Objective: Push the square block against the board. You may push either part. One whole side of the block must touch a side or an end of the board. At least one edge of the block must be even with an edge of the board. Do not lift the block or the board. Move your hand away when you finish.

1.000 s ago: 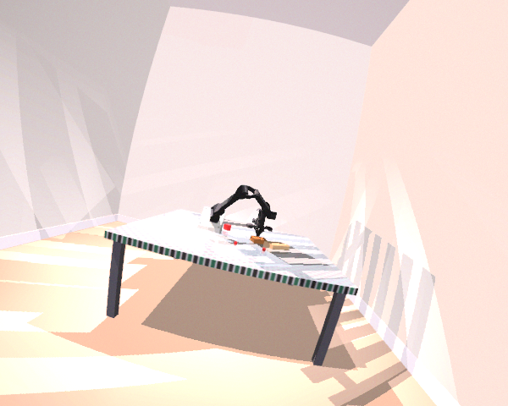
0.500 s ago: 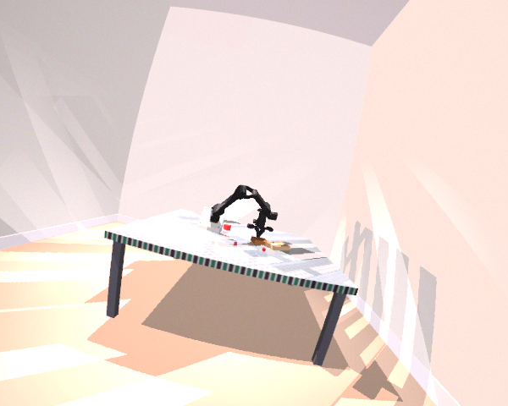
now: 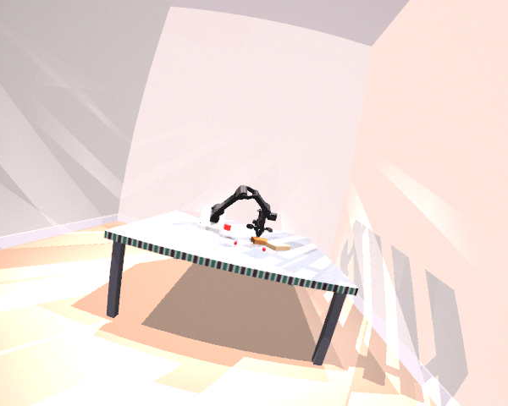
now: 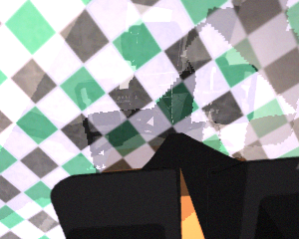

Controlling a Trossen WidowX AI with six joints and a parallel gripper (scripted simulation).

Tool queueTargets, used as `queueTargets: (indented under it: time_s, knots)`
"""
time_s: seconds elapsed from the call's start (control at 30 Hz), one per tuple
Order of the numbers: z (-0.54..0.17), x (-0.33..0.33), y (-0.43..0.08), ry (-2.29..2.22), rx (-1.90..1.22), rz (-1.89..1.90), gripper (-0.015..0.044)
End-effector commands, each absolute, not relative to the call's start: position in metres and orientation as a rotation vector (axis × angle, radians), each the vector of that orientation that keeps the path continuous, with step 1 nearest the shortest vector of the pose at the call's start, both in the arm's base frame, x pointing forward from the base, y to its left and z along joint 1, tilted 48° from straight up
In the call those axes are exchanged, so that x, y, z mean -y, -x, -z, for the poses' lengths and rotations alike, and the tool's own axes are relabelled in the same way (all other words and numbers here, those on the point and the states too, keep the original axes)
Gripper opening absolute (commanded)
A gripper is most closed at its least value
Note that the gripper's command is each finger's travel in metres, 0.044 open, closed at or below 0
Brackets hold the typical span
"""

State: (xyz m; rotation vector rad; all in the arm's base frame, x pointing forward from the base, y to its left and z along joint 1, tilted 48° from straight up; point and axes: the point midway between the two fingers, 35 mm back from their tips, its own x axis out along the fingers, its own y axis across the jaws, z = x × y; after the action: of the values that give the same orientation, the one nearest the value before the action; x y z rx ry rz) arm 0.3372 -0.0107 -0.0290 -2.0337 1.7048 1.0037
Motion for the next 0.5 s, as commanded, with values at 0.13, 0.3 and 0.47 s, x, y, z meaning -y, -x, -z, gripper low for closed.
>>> queueTargets:
  time_s: [0.13, 0.3, 0.47]
  knots:
    - [0.039, 0.001, -0.334, 2.032, -1.701, -1.002, 0.0000]
    - [0.045, -0.004, -0.332, 2.032, -1.701, -1.002, 0.0000]
    - [0.051, -0.009, -0.330, 2.032, -1.702, -1.002, 0.0000]
